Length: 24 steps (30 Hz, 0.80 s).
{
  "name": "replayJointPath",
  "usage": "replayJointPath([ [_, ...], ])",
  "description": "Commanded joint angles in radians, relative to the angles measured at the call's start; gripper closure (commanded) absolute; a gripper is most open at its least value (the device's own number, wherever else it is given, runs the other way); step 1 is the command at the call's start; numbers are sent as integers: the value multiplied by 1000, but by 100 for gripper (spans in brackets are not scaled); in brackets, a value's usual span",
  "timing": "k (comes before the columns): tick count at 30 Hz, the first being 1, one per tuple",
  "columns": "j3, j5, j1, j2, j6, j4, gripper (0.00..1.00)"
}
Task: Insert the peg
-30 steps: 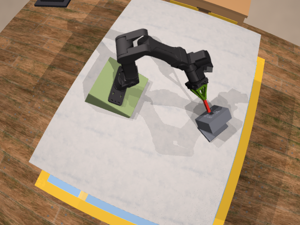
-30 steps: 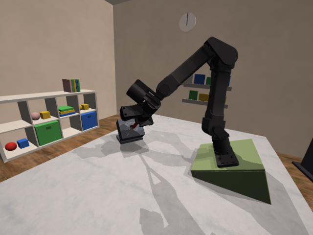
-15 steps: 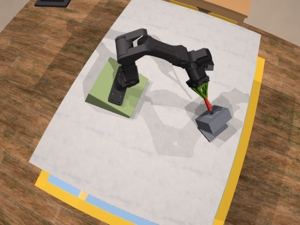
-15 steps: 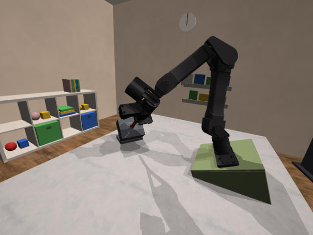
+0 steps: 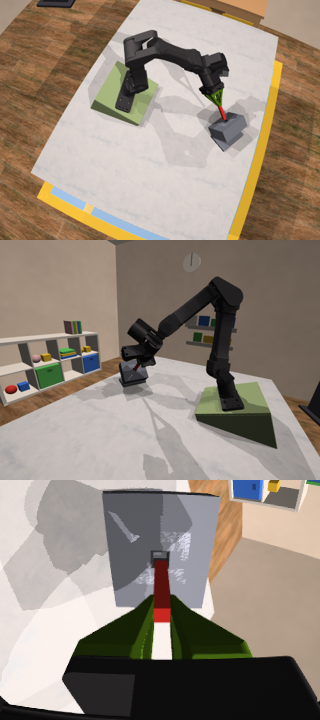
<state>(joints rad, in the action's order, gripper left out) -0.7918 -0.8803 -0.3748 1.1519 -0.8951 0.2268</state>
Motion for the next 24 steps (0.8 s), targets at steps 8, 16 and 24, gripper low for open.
replayJointPath([
  [8,-34,8,12,17,-8,-26,100],
  [16,-14,2,4,7,-1,-31,100],
  [24,2,-12,-13,-9,13,-20,100],
])
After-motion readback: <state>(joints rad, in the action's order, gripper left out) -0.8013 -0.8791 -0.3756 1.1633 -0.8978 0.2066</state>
